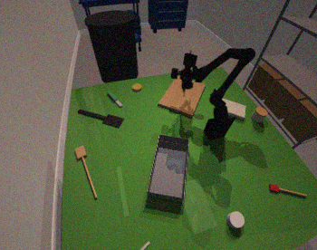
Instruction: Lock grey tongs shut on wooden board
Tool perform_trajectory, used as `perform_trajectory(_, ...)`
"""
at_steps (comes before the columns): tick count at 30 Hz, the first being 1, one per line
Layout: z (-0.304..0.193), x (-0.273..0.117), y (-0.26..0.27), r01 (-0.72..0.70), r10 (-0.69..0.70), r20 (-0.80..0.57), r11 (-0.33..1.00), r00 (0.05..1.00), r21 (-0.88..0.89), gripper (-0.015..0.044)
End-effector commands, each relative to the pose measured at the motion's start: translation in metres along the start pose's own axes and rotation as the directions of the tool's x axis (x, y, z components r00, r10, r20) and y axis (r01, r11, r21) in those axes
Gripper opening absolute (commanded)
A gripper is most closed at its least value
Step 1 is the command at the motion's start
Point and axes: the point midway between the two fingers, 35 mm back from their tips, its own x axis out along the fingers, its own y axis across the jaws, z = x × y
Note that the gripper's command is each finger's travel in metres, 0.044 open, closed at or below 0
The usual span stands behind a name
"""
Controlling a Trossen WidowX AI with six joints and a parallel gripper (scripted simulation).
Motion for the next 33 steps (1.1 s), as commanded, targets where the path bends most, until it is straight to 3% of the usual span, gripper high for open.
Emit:
perform_trajectory(1, 0.0, 0.0, 0.001, -0.003, 0.003, 0.0, 1.0, 1.0, 0.0, -0.015)
perform_trajectory(17, -0.001, 0.001, -0.001, 0.001, -0.001, 0.0, 1.0, 1.0, -0.004, -0.015)
perform_trajectory(33, -0.02, 0.029, -0.041, 0.134, -0.126, 0.088, 0.987, 0.988, -0.089, -0.015)
